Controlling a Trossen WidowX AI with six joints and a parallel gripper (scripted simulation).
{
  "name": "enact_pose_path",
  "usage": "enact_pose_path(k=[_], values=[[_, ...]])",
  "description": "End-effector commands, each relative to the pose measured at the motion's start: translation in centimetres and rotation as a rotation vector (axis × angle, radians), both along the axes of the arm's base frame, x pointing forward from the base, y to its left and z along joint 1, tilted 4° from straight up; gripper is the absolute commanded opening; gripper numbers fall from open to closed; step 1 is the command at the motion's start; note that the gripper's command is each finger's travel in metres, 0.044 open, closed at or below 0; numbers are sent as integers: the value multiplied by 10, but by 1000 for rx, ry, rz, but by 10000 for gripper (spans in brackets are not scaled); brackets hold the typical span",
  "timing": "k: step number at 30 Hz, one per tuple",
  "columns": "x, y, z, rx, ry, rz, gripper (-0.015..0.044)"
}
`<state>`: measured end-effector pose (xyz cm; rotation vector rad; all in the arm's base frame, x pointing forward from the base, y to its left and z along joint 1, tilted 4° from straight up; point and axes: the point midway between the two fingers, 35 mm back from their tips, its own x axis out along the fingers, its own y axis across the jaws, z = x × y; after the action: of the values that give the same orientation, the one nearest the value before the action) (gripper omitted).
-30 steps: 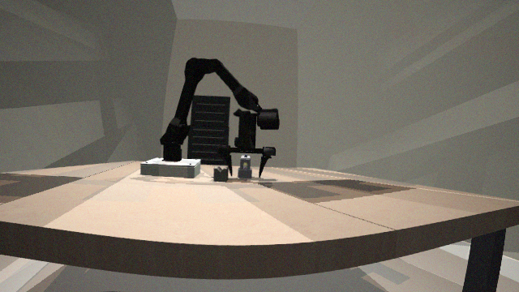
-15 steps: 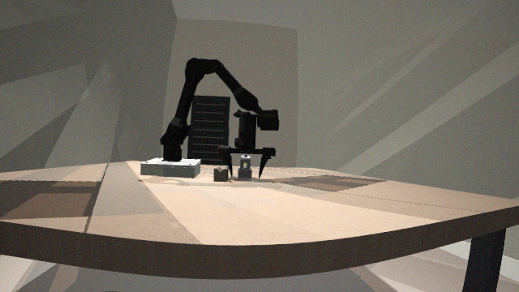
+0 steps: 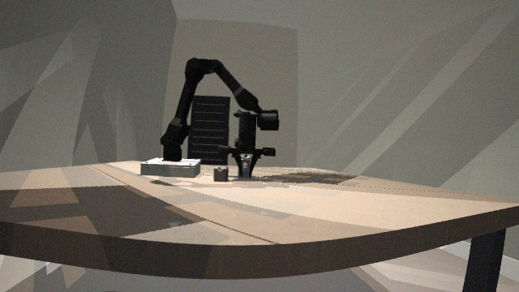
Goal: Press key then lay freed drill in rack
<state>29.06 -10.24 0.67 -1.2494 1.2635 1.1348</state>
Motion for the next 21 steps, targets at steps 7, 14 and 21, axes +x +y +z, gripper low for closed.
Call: enact_pose_path(k=[7, 14, 21], values=[[0, 0, 0, 0, 0, 0, 0], [-2, 0, 2, 0, 3, -2, 0], [-3, -2, 3, 0, 3, -2, 0]])
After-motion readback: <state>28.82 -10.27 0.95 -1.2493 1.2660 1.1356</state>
